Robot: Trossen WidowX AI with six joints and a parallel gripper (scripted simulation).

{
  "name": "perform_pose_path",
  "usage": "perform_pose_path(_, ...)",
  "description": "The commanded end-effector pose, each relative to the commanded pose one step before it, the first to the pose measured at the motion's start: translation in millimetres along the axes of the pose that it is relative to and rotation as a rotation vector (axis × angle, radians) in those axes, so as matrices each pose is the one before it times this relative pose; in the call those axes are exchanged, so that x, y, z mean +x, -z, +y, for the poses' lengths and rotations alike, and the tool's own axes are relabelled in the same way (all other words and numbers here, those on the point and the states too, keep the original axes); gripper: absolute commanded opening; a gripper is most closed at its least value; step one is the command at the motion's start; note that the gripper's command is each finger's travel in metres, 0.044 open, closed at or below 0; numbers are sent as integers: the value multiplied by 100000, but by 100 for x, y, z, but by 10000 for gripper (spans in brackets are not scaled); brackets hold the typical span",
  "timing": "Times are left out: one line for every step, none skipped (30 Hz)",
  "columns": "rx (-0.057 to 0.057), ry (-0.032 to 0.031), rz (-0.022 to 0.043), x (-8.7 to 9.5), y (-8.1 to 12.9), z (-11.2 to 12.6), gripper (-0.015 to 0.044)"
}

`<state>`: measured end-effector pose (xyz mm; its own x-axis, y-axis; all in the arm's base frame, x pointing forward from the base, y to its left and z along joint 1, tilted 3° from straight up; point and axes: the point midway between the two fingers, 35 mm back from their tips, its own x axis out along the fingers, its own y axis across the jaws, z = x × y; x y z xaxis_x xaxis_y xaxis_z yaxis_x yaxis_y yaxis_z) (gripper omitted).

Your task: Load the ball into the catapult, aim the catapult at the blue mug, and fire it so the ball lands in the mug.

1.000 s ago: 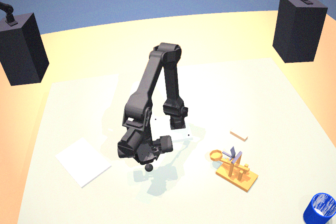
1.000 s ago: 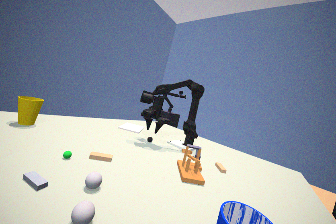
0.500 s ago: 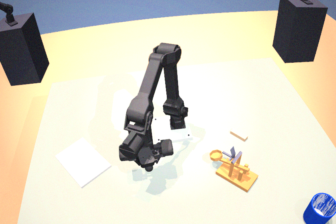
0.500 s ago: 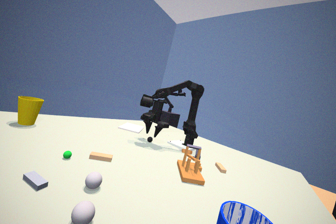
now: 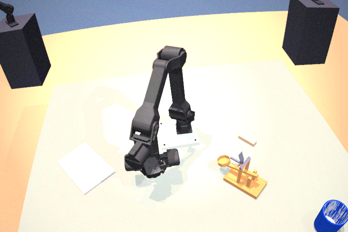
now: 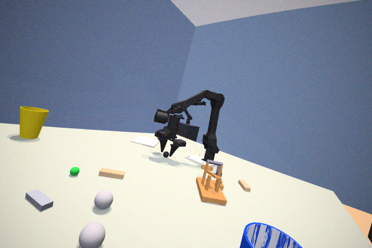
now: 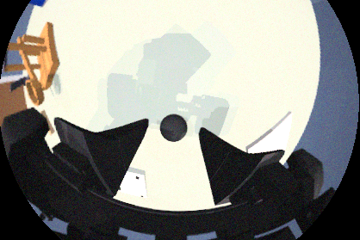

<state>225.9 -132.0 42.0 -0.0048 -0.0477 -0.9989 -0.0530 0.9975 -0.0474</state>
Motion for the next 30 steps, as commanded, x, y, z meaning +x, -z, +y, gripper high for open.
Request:
perform_pose_path(-352,-321,554,721,134,86,300)
perform_pose_path(0,0,0,26,2,1,300)
perform_pose_path(0,0,0,0,0,0,274)
perform_pose_path(0,0,0,0,0,0,247)
perform_pose_path(0,0,0,0,0,0,221)
perform_pose_path(0,0,0,0,0,0,195)
perform_pose_path(0,0,0,0,0,0,169)
perform_pose_path(0,0,0,0,0,0,142)
perform_pose_path(0,0,0,0,0,0,136)
perform_pose_path(0,0,0,0,0,0,129)
perform_pose_path(0,0,0,0,0,0,122)
perform_pose_path(0,0,0,0,0,0,116)
perform_pose_path(0,0,0,0,0,0,109)
perform_pose_path(0,0,0,0,0,0,103)
perform_pose_path(0,0,0,0,0,0,96)
perform_pose_path(0,0,0,0,0,0,70)
perform_pose_path(0,1,-2,-83,-14,-11,43)
perform_pose_path(0,2,-5,-251,-42,-33,17)
perform_pose_path(0,4,-7,-421,-64,-52,0)
perform_pose_path(0,4,-8,-528,-70,-59,0)
perform_pose_path(0,4,-7,-533,-60,-53,0)
perform_pose_path(0,3,-6,-537,-50,-47,0)
perform_pose_path(0,2,-6,-541,-39,-40,0)
perform_pose_path(0,2,-5,-544,-29,-34,0)
perform_pose_path(0,1,-4,-547,-18,-27,0)
perform_pose_path(0,1,-3,-550,-7,-21,0)
perform_pose_path(0,0,-2,-552,4,-14,0)
perform_pose_path(0,0,-1,-555,14,-7,0)
perform_pose_path(0,-1,0,-557,25,-1,0)
perform_pose_path(0,-2,1,-559,36,6,0)
